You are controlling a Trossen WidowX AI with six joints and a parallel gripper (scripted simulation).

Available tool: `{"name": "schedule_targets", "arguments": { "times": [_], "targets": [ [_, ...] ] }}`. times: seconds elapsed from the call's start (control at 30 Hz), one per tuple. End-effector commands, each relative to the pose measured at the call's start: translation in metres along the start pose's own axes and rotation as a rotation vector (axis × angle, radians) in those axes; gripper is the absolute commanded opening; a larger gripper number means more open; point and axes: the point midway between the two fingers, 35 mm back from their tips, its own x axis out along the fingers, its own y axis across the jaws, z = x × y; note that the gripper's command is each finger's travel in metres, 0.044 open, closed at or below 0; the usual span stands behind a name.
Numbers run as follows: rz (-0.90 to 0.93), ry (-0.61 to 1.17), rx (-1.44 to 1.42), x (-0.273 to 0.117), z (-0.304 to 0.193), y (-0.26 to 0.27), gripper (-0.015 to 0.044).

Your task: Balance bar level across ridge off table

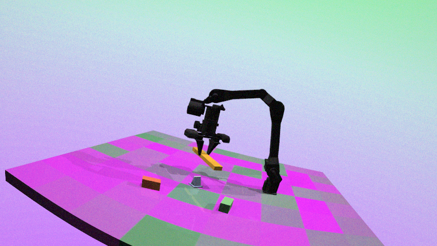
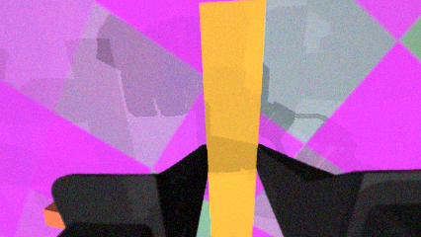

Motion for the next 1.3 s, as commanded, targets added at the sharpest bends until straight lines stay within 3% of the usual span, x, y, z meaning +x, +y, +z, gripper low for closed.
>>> {"name": "schedule_targets", "arguments": {
  "times": [0.0, 0.67, 1.27],
  "targets": [
    [0.004, 0.002, -0.036, -0.001, -0.012, 0.012, 0.0000],
    [0.009, 0.007, -0.205, -0.002, -0.072, 0.058, 0.0000],
    [0.010, 0.007, -0.210, 0.018, -0.075, 0.062, 0.0000]
  ]
}}
